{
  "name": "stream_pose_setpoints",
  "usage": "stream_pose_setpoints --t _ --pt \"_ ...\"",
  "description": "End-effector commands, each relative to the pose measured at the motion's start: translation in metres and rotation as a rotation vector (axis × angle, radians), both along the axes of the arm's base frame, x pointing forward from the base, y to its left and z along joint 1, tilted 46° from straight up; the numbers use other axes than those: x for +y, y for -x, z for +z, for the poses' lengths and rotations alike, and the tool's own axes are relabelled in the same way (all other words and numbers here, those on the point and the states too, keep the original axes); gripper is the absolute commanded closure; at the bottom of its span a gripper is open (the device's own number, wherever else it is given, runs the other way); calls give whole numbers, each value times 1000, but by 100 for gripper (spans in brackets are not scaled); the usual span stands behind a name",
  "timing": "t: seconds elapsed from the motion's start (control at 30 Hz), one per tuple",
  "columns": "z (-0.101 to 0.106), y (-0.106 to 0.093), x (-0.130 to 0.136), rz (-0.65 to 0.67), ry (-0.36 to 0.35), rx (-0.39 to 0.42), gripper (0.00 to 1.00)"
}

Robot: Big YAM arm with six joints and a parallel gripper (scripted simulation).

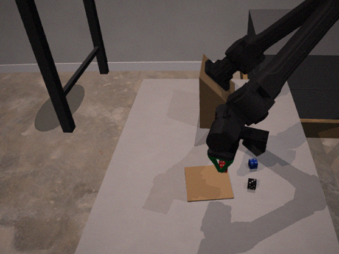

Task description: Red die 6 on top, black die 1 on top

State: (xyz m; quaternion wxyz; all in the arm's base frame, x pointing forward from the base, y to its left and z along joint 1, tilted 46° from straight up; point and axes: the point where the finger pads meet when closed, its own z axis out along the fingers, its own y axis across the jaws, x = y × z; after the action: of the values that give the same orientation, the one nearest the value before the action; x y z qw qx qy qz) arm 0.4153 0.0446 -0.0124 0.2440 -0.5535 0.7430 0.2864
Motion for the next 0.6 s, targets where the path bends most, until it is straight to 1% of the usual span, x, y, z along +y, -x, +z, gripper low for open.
stream_pose_setpoints --t 0.0,0.07,0.17,0.2,0.23,0.3,0.37,0.43,0.5,0.57 --pt "-9 -18 -34 104 -3 -139 80" --pt "-17 -17 -42 132 -3 -168 80" --pt "-22 -16 -46 147 -3 -183 80" --pt "-21 -16 -32 181 -6 -183 80" --pt "-9 -21 -31 186 4 -213 80" --pt "-9 -21 -31 186 4 -213 80" --pt "-9 -21 -47 149 9 -212 80" --pt "-19 -17 -47 147 0 -189 80" --pt "-19 -17 -46 150 0 -188 80" --pt "-21 -11 -44 150 -4 -177 80"
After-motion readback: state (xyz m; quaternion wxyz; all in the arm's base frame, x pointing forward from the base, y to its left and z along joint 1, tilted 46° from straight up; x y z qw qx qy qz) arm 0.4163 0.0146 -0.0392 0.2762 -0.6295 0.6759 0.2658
